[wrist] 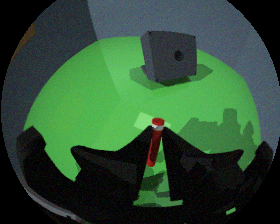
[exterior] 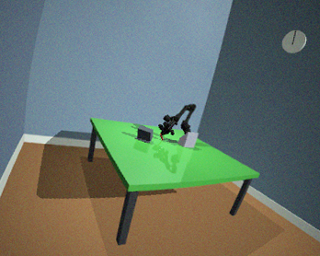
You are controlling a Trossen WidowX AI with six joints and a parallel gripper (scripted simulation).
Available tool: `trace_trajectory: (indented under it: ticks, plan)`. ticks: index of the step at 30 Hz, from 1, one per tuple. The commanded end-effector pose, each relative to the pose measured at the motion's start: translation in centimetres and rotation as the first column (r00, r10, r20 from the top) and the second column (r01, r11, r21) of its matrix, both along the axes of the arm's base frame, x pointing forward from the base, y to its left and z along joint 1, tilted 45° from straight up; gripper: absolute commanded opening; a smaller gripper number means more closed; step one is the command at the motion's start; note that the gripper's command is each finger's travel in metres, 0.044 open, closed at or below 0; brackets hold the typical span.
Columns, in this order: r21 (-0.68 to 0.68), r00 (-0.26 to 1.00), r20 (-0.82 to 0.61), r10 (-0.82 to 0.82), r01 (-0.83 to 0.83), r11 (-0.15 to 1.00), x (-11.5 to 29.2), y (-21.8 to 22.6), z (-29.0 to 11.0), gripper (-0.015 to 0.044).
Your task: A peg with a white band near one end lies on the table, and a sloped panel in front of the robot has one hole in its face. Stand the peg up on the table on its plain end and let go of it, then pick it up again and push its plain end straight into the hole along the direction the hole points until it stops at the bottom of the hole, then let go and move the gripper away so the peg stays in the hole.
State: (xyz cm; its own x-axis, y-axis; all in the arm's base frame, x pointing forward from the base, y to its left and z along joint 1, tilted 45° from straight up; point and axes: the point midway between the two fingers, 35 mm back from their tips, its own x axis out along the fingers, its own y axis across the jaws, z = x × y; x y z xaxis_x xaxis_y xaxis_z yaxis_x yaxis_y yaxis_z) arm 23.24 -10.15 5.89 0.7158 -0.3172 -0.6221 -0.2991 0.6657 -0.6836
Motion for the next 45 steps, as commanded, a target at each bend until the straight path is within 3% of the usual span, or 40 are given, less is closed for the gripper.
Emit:
trace_trajectory:
  ticks: [1,45]
  plan:
    - [0.008,0.999,0.022,0.028,-0.028,1.000,-0.3,0.1,0.0,0.0049]
    - [0.080,0.922,0.281,0.266,-0.298,0.951,-3.1,-0.5,0.6,0.0049]
